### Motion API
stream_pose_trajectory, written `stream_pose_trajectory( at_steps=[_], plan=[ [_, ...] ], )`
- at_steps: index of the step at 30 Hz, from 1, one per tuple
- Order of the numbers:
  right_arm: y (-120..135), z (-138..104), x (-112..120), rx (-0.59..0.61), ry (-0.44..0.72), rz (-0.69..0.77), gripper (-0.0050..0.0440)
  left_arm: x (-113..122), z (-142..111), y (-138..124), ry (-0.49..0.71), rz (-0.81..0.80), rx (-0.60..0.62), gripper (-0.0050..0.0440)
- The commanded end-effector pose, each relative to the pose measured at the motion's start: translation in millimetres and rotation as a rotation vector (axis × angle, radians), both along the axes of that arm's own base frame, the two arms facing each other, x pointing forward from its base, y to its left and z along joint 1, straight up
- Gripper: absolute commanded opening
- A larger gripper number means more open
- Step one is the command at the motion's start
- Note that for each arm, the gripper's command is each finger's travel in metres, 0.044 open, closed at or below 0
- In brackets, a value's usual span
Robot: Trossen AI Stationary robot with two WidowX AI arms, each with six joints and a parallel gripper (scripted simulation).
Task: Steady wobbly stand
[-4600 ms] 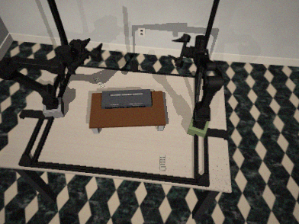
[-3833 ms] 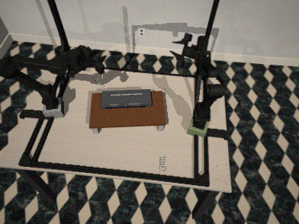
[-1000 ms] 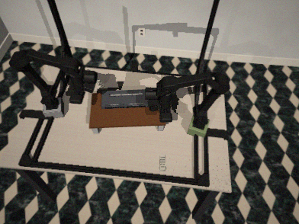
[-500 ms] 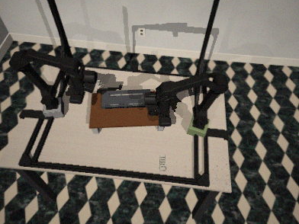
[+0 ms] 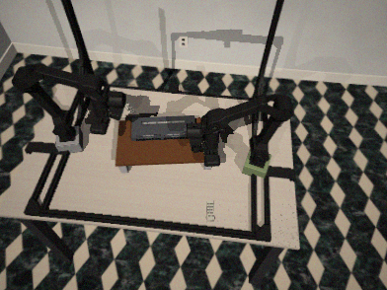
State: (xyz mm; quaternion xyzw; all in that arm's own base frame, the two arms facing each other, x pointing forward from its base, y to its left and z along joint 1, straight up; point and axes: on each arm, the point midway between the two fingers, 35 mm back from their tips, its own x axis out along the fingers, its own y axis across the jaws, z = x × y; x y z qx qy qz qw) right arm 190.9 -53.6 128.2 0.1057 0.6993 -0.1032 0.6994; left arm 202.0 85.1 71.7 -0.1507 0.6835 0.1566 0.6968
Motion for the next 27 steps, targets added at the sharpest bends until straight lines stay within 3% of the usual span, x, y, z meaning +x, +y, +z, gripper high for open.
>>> stream_pose_trajectory(
  at_steps=[1,27],
  plan=[
    [0.0,0.0,0.0,0.0,0.0,0.0,0.0,-3.1,-12.3,-1.9,0.017,-0.005,-0.012,0.0],
    [0.0,0.0,0.0,0.0,0.0,0.0,0.0,-3.1,-18.3,-1.9,0.017,-0.005,-0.012,0.0]
  ],
)
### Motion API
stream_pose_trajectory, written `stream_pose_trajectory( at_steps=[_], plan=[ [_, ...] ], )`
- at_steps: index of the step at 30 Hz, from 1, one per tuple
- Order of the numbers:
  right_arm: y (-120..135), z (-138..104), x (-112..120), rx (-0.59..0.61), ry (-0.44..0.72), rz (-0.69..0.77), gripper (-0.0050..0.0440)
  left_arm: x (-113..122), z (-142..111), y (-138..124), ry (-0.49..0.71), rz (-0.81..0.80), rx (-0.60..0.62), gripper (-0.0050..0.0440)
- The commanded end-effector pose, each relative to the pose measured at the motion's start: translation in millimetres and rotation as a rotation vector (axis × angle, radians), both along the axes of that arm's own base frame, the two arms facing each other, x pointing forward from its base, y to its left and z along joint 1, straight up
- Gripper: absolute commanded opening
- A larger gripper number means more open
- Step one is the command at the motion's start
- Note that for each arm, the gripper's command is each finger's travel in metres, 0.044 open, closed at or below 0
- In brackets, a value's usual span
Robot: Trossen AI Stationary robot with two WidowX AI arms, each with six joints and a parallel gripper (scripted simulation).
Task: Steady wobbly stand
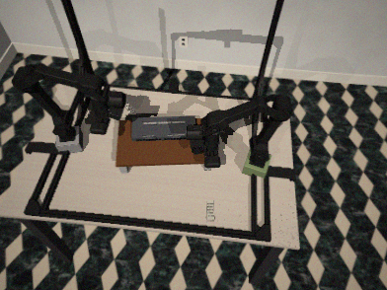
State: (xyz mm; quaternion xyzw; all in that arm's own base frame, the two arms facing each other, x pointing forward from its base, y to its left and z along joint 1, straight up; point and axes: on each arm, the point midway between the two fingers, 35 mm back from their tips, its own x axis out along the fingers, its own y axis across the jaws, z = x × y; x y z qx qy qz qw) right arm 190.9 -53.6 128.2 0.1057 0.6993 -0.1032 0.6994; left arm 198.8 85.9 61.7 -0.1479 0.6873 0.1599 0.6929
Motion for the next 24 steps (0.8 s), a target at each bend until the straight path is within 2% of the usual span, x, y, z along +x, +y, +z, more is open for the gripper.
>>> stream_pose_trajectory(
  at_steps=[1,22,23,24],
  plan=[
    [0,0,0,0.0,0.0,0.0,0.0,0,-8,-3,0.004,-0.005,-0.018,0.0],
    [0,0,0,0.0,0.0,0.0,0.0,0,-10,-3,0.004,-0.005,-0.018,0.0],
    [0,0,0,0.0,0.0,0.0,0.0,0,66,-3,0.0,0.0,0.0,0.0],
    [0,0,0,0.0,0.0,0.0,0.0,0,66,-3,0.0,0.0,0.0,0.0]
  ],
)
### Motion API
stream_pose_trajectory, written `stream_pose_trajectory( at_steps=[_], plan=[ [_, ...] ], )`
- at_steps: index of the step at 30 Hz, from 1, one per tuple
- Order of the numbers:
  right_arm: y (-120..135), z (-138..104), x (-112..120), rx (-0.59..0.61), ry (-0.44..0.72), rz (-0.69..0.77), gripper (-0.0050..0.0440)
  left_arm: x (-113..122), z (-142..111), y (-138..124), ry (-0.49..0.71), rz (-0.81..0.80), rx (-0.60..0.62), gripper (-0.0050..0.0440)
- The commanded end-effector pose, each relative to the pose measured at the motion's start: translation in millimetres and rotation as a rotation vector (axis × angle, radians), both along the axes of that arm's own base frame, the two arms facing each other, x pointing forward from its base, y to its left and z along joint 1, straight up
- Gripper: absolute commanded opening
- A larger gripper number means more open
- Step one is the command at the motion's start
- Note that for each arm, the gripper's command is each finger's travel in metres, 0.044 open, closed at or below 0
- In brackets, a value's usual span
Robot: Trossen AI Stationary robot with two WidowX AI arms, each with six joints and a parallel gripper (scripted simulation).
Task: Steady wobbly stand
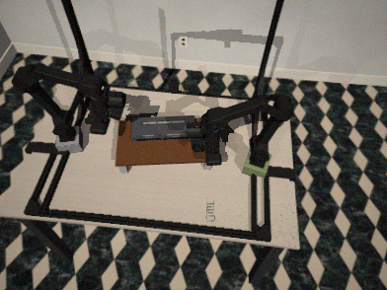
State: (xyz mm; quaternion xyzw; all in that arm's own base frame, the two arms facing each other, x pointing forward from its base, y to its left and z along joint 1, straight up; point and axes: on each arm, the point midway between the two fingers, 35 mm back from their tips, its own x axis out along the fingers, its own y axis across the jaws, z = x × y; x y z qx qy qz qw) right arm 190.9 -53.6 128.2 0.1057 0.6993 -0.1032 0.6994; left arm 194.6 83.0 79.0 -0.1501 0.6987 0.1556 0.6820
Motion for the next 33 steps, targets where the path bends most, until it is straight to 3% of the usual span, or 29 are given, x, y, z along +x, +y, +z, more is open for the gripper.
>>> stream_pose_trajectory(
  at_steps=[1,15,20,26,32,33],
  plan=[
    [0,0,0,0.0,0.0,0.0,0.0,4,48,0,-0.029,0.003,0.016,0.0],
    [0,0,0,0.0,0.0,0.0,0.0,4,48,0,-0.029,0.003,0.016,0.0],
    [0,0,0,0.0,0.0,0.0,0.0,62,85,23,-0.302,-0.006,0.123,0.0],
    [0,0,0,0.0,0.0,0.0,0.0,120,153,46,-0.63,-0.012,0.258,0.0],
    [0,0,0,0.0,0.0,0.0,0.0,120,153,46,-0.63,-0.012,0.258,0.0],
    [0,0,0,0.0,0.0,0.0,0.0,121,163,47,-0.664,-0.006,0.272,0.0]
  ],
)
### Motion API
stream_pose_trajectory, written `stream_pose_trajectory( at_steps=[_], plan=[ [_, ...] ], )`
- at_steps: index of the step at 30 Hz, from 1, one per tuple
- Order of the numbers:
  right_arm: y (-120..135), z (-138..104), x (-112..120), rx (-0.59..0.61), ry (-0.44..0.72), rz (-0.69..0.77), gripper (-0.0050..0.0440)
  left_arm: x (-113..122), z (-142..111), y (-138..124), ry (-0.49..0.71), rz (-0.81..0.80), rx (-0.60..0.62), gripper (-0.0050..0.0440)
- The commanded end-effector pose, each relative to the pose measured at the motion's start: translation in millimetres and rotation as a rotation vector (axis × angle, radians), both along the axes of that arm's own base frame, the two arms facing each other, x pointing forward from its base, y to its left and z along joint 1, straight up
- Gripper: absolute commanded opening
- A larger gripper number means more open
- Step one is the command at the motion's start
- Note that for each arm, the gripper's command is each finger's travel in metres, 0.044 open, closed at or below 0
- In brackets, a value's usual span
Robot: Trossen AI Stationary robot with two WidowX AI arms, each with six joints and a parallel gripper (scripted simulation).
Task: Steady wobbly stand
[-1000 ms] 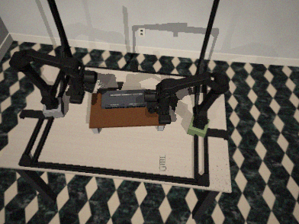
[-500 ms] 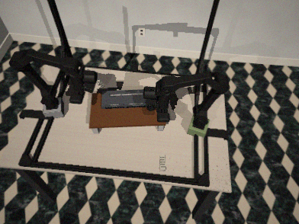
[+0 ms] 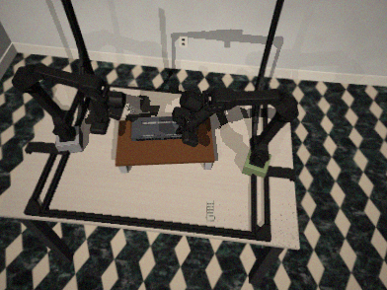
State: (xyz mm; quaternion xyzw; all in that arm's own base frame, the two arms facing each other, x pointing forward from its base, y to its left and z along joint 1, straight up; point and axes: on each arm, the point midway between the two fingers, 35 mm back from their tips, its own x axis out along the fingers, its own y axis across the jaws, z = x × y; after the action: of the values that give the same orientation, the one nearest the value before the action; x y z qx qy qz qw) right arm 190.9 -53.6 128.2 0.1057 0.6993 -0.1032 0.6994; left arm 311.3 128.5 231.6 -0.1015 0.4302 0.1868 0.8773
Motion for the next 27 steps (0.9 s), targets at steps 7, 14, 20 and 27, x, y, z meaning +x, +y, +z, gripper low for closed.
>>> stream_pose_trajectory(
  at_steps=[7,14,20,27],
  plan=[
    [0,0,0,0.0,0.0,0.0,0.0,42,102,17,-0.368,-0.006,0.154,0.0],
    [0,0,0,0.0,0.0,0.0,0.0,50,145,20,-0.51,-0.008,0.214,0.0],
    [0,0,0,0.0,0.0,0.0,0.0,49,198,20,-0.675,-0.005,0.281,0.0],
    [0,0,0,0.0,0.0,0.0,0.0,36,296,14,-0.978,-0.008,0.411,0.0]
  ],
)
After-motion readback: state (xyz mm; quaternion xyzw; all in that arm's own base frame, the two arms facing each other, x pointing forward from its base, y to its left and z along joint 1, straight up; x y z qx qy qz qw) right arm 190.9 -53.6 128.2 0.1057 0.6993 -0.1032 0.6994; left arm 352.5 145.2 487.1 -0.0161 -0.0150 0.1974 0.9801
